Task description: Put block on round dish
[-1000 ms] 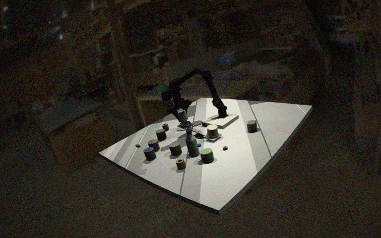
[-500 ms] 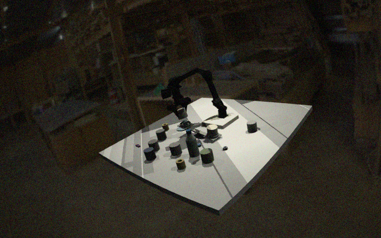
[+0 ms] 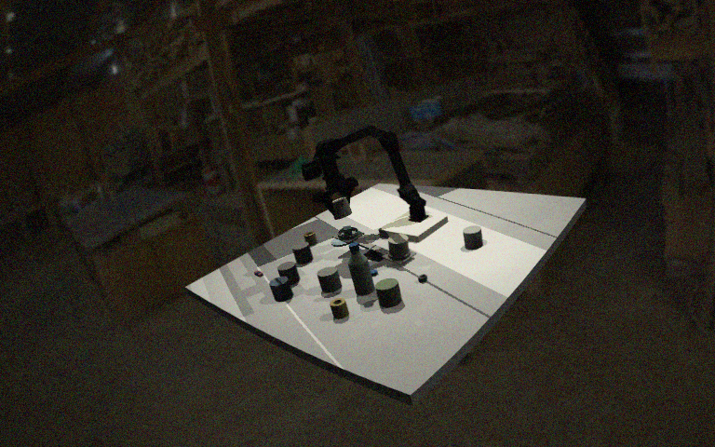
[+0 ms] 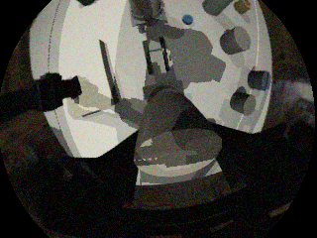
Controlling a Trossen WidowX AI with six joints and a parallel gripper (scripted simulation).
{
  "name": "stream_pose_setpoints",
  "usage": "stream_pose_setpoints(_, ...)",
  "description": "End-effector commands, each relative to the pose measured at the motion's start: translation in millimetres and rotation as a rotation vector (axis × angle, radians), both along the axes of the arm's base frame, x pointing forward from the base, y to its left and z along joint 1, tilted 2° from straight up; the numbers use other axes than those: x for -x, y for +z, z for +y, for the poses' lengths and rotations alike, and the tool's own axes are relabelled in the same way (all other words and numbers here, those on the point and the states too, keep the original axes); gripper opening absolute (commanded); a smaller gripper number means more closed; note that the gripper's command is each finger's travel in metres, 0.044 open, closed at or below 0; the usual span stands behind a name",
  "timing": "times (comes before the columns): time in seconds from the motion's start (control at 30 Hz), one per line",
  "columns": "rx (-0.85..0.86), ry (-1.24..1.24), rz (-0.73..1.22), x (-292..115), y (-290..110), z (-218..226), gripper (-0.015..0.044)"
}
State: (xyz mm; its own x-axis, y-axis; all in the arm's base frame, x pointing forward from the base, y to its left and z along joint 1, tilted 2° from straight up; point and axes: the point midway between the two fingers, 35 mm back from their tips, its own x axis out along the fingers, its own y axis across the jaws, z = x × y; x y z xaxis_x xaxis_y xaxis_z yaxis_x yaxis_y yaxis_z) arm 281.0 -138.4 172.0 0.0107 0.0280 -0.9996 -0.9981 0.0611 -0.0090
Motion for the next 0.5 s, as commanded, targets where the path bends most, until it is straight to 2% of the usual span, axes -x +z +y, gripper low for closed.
stream_pose_setpoints(0.0,0.006,0.004,-0.006,0.4,7.2,-0.5,0.0)
stream_pose_setpoints(0.47,0.0,0.0,0.0,0.3,1.2,0.1,0.0)
